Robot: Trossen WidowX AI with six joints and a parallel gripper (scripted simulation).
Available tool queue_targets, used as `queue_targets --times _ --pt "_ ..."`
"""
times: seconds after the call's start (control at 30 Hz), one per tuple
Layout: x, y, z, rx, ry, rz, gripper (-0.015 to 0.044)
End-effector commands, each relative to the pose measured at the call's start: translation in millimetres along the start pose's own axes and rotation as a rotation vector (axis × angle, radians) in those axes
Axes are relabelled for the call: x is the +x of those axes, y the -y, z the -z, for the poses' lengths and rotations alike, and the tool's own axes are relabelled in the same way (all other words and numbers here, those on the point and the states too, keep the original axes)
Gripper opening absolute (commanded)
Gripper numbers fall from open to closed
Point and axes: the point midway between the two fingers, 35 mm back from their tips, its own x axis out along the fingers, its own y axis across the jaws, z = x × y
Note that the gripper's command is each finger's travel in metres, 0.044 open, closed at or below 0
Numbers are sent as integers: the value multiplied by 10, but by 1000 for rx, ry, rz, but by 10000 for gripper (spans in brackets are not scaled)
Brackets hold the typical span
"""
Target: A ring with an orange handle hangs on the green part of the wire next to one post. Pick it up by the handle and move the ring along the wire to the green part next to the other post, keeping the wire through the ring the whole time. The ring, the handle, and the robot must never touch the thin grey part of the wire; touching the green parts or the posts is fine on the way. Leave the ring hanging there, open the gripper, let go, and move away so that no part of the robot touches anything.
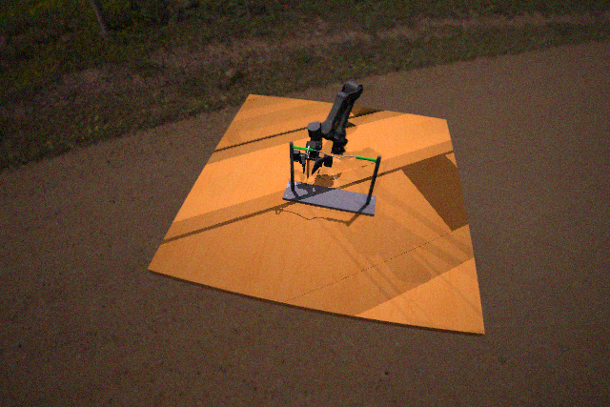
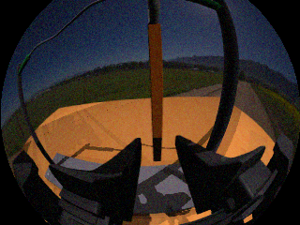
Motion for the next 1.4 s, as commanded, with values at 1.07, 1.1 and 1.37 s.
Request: queue_targets --times 1.07,1.1,1.37 --pt "293 -18 32 3 6 5 160" --pt "293 -18 32 3 6 5 160" --pt "291 -28 37 1 4 -1 -50"
